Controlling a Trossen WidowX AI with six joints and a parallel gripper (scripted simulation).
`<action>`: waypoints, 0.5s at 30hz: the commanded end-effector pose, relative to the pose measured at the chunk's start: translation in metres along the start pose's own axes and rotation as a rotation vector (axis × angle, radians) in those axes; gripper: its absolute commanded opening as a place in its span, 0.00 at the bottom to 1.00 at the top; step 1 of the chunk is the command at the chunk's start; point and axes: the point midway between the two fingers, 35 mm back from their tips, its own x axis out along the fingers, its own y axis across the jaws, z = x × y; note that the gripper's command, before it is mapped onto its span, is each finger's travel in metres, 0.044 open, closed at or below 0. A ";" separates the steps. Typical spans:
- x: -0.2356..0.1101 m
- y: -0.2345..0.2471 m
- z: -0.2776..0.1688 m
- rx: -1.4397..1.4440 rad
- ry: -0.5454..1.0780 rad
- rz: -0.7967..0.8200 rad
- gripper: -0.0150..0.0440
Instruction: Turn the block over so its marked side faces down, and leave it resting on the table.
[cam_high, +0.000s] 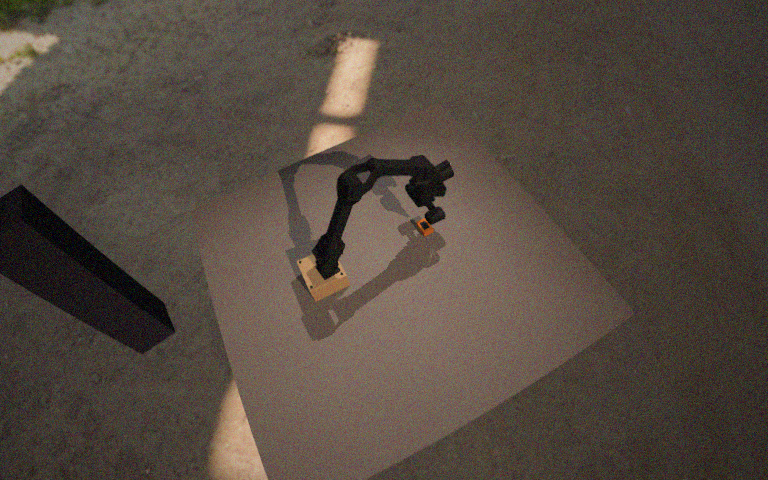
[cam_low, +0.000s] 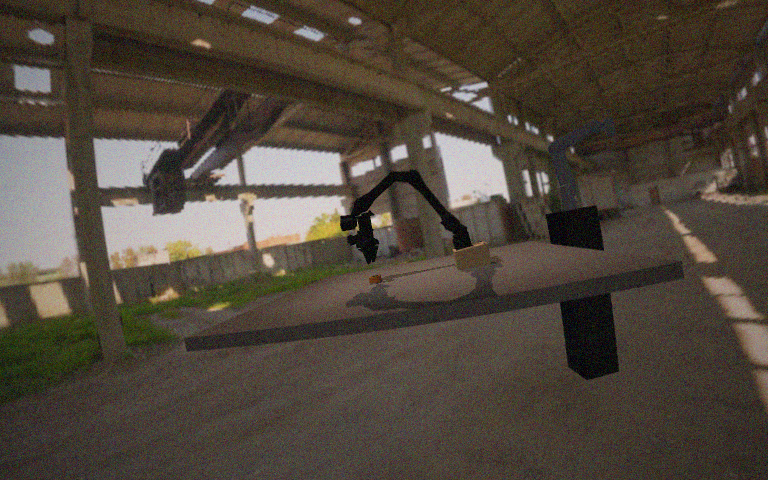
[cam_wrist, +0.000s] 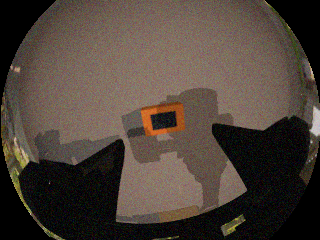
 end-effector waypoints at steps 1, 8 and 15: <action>0.025 -0.002 -0.005 -0.012 0.012 -0.006 1.00; 0.041 -0.001 -0.005 -0.012 0.012 -0.006 1.00; 0.050 -0.001 -0.005 -0.012 0.012 -0.006 1.00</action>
